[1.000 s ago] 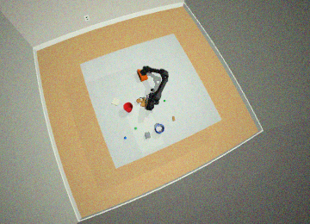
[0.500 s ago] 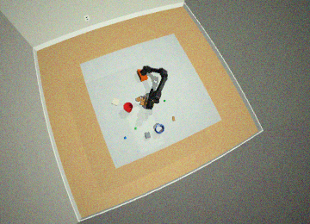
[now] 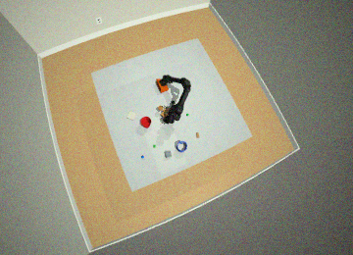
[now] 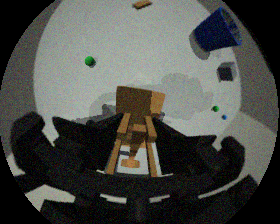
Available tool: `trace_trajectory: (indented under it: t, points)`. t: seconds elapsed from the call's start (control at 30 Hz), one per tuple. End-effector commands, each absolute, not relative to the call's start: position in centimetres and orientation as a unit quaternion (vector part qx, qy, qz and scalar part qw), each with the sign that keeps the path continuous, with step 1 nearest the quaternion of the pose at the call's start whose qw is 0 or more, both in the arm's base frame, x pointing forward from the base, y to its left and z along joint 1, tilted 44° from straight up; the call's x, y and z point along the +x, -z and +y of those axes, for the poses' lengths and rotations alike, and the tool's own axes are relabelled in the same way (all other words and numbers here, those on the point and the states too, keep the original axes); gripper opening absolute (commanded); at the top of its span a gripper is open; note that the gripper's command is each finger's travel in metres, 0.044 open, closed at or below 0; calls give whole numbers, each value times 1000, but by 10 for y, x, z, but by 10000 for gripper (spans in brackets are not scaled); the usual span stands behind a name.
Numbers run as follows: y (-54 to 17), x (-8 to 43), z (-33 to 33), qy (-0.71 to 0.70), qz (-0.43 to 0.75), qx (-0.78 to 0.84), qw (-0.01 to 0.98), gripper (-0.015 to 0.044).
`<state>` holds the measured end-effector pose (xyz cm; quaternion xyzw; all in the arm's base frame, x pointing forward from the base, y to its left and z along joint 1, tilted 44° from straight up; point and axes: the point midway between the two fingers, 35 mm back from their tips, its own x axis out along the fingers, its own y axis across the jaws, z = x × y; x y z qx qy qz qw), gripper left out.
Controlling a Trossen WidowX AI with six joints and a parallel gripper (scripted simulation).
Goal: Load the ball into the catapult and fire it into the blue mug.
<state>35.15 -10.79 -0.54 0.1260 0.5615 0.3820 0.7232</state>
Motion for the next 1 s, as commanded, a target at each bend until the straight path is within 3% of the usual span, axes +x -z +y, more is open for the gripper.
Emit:
trace_trajectory:
  t: [0.0, 0.4, 0.97]
  points:
    - [4, 354, -114, -344, 581, 164, 720, 0]
    - [15, 362, -126, -225, 635, 301, 675, 0]
    - [30, 365, -118, -223, 636, 303, 674, 0]
